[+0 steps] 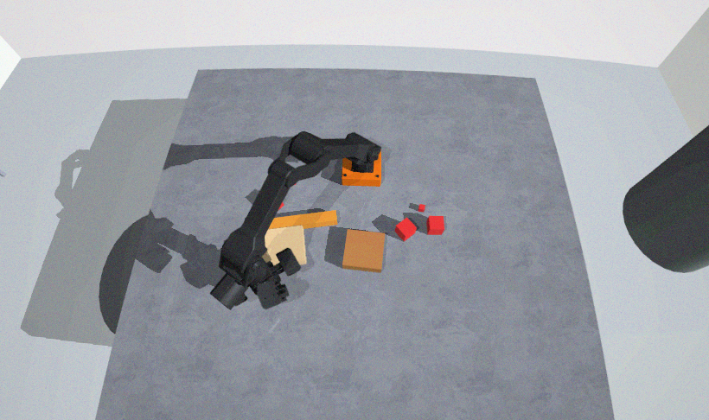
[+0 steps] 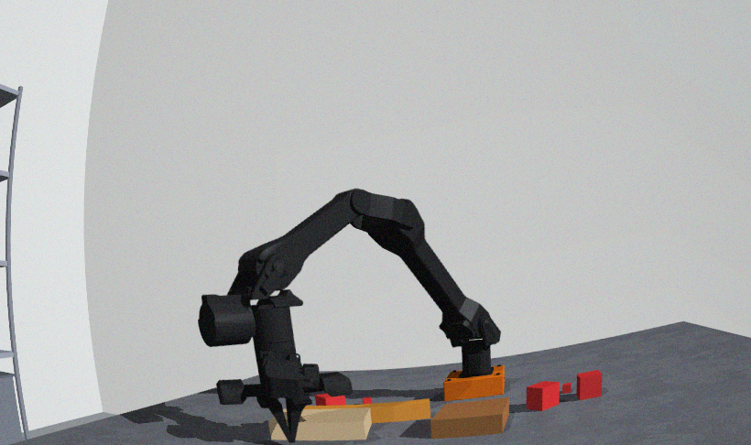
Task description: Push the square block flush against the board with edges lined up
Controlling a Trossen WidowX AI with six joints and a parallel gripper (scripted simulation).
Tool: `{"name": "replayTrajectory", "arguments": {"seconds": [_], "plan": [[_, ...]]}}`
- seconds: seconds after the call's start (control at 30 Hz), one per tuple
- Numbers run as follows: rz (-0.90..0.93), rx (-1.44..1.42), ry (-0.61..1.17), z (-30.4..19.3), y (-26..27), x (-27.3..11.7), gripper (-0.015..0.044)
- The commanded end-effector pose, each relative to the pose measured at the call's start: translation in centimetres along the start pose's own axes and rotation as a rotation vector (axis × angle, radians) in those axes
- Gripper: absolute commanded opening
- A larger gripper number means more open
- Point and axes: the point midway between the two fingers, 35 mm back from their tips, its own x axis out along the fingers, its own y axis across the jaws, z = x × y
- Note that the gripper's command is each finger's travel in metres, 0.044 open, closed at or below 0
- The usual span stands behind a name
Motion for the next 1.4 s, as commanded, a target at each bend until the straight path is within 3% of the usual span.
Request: {"name": "replayTrajectory", "arguments": {"seconds": [0.0, 0.27, 0.77, 0.93, 1.37], "plan": [[-0.014, 0.005, -0.009, 0.0, -0.4, -3.6, 0.0], [-0.012, 0.028, -0.009, -0.2, -0.4, -4.8, 0.0], [-0.011, 0.41, -0.009, -3.1, -1.4, -4.8, 0.0], [-0.011, 0.41, -0.009, -3.0, -1.4, 0.5, 0.0], [-0.011, 0.41, -0.009, -3.8, -1.2, 0.7, 0.0]]}}
